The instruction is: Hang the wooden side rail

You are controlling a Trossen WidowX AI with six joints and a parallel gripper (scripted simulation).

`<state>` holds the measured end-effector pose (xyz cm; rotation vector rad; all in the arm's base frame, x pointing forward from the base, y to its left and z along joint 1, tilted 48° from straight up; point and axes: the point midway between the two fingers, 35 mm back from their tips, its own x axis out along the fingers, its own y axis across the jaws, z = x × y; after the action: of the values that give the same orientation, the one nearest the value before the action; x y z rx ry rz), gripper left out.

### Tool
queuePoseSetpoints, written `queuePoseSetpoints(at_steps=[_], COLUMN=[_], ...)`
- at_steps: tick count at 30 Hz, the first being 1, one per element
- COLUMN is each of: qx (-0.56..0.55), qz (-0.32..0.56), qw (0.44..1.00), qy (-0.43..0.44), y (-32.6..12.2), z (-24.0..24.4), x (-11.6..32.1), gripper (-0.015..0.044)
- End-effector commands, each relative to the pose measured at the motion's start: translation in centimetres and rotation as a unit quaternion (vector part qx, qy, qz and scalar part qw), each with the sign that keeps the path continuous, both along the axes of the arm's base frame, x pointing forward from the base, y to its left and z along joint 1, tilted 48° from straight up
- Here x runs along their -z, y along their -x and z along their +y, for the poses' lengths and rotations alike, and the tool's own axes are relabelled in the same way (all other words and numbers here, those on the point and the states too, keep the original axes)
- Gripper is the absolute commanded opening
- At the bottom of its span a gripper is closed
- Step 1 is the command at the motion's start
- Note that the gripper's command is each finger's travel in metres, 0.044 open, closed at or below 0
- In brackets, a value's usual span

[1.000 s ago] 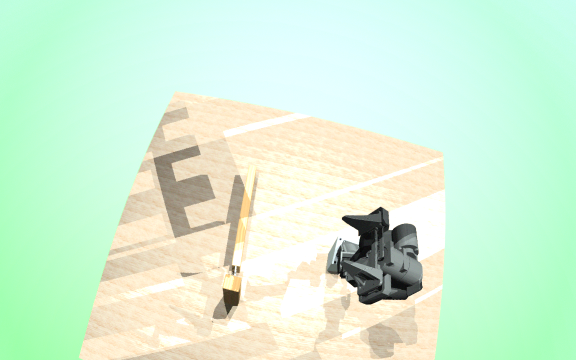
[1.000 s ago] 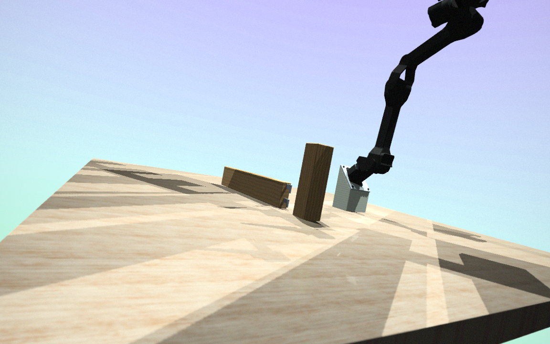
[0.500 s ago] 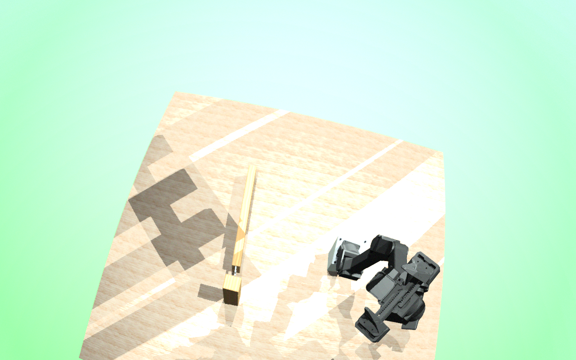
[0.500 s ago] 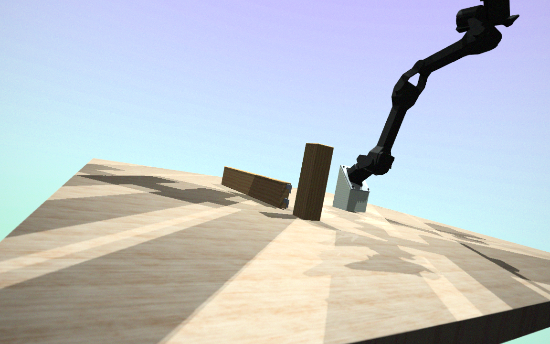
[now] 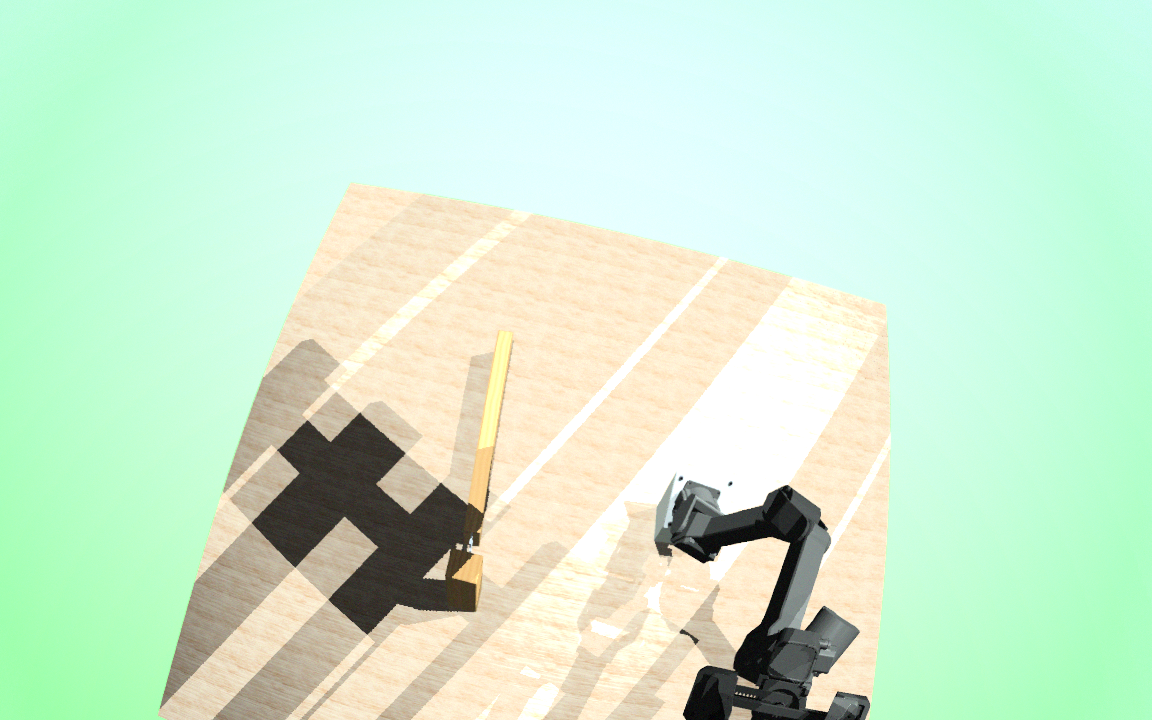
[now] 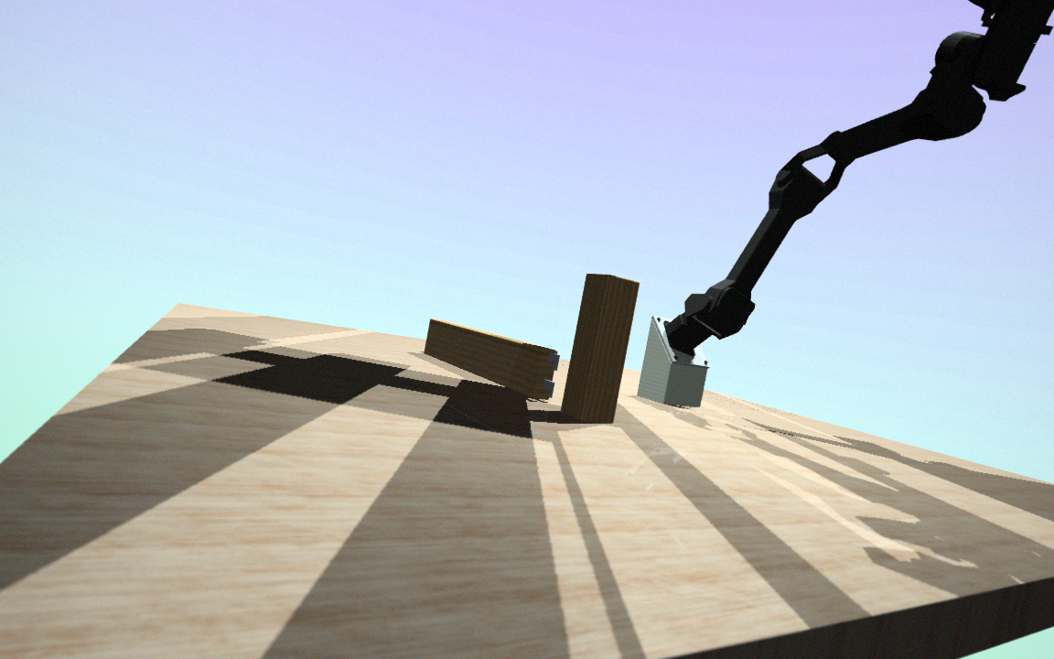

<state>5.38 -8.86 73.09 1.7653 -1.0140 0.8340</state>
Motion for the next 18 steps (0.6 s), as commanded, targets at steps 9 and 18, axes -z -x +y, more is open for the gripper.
queuePoseSetpoints(at_steps=[9, 18], qx=[0.323, 0.521], qz=[-0.008, -0.039], qw=[0.901, 0.713], qy=[0.29, 0.468], y=[-0.8, -4.7], z=[11.8, 20.0], x=[0.9, 4.6], gripper=[0.044, 0.044])
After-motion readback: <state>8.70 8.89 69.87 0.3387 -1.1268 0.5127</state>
